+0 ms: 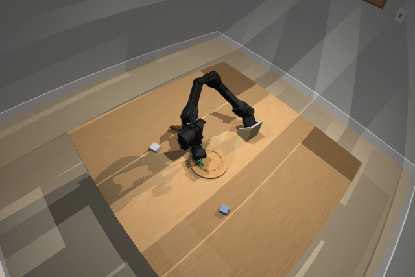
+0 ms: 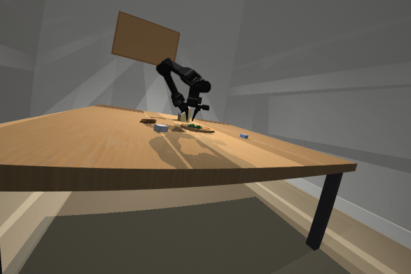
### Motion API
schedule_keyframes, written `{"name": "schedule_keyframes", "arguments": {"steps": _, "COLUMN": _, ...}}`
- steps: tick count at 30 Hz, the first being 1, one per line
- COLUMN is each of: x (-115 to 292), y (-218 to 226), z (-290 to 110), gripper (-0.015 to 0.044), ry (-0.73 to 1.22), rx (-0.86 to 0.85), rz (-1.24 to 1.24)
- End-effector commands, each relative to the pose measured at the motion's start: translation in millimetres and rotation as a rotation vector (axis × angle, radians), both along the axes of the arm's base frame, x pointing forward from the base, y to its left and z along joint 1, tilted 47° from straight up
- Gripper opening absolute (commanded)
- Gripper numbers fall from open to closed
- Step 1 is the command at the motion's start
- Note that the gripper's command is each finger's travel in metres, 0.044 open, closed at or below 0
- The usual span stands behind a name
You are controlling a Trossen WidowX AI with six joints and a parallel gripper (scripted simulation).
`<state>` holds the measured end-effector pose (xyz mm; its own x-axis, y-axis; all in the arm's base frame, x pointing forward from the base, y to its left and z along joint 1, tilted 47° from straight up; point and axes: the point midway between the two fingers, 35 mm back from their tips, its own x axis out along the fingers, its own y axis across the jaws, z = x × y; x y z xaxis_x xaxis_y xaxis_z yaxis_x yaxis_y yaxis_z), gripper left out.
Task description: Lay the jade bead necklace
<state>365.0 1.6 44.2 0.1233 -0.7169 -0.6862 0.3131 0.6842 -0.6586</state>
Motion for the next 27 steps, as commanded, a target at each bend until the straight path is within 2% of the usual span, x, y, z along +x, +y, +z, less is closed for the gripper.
{"name": "schedule_keyframes", "arguments": {"steps": 1, "x": 0, "y": -5, "z": -5, "gripper": 0.0120, "ry": 0.007, "rx": -0.004, "rz": 0.003}}
{"name": "schedule_keyframes", "arguments": {"steps": 17, "x": 1, "y": -22, "z": -20, "gripper": 0.0120, "ry": 0.016, "rx": -0.012, "rz": 0.007}}
{"name": "schedule_keyframes", "arguments": {"steps": 27, "x": 2, "y": -18, "z": -16, "gripper": 0.0053, "ry": 0.007, "rx": -0.002, "rz": 0.002}}
